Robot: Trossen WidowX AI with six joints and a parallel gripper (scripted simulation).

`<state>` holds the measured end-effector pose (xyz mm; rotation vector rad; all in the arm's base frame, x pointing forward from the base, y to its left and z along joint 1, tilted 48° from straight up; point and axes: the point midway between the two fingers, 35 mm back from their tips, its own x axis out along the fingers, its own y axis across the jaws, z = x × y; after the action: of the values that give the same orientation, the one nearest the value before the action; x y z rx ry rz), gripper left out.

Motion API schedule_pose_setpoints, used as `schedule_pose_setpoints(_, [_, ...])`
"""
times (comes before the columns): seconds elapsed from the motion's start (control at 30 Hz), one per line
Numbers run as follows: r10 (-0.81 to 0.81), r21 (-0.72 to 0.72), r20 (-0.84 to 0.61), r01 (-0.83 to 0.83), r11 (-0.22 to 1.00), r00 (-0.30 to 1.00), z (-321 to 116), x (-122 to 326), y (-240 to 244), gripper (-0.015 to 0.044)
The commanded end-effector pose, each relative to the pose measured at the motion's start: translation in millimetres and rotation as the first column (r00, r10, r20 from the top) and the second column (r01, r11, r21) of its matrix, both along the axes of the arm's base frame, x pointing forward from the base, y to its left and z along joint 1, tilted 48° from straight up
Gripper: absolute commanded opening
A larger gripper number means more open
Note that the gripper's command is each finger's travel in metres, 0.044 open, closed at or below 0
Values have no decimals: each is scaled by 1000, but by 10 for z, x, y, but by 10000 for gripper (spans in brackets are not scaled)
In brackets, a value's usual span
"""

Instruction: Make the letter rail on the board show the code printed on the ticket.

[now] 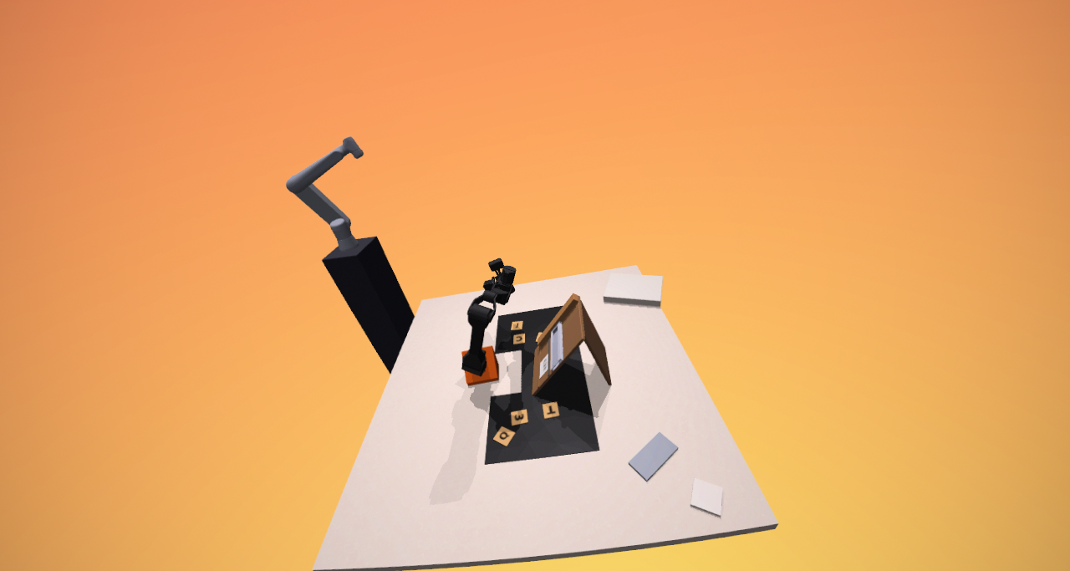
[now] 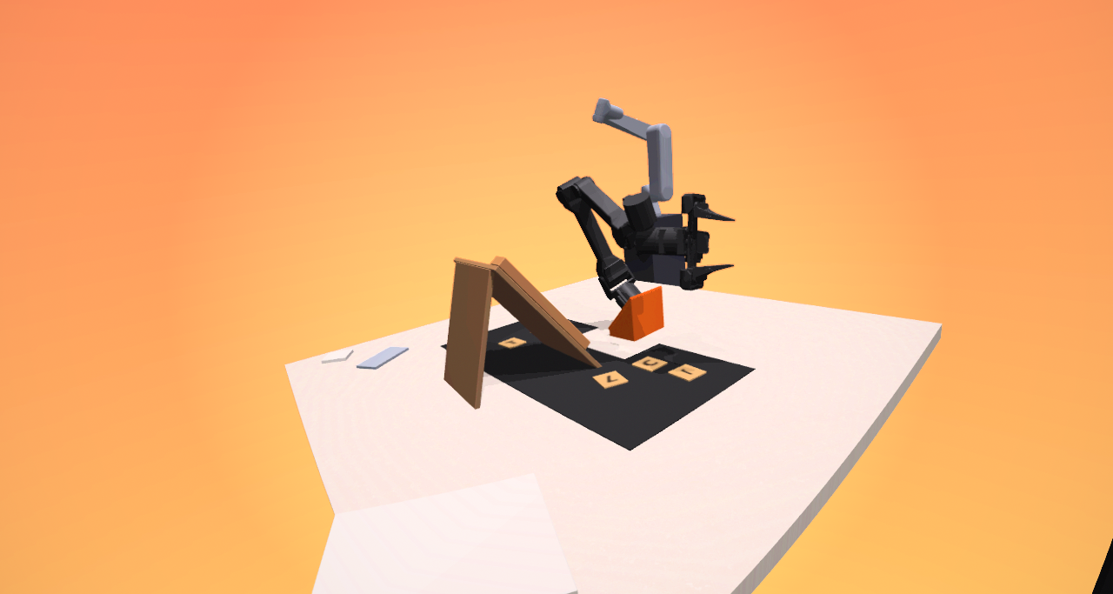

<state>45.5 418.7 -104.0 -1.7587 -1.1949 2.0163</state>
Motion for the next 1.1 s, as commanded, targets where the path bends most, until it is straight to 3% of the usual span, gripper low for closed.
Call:
schedule_pose_setpoints(0.0, [-17,-9,-4,17,1000,1000,10,10,-9,426])
schedule_pose_setpoints(0.07, [-158,-80,-25,156,985,987,88,94,-88,440])
schedule_pose_setpoints(0.17, [-474,-212,-31,457,863,880,272,280,-323,440])
schedule_pose_setpoints(0.27, [-740,-287,2,710,643,672,467,457,-623,440])
schedule_pose_setpoints(0.37, [-907,-299,38,871,391,420,650,607,-939,440])
schedule_pose_setpoints(0.7, [-995,-214,30,972,-99,-95,1004,844,-1582,440])
schedule_pose_setpoints(1.07, [-789,-67,-203,812,-580,-581,1468,1060,-2396,440])
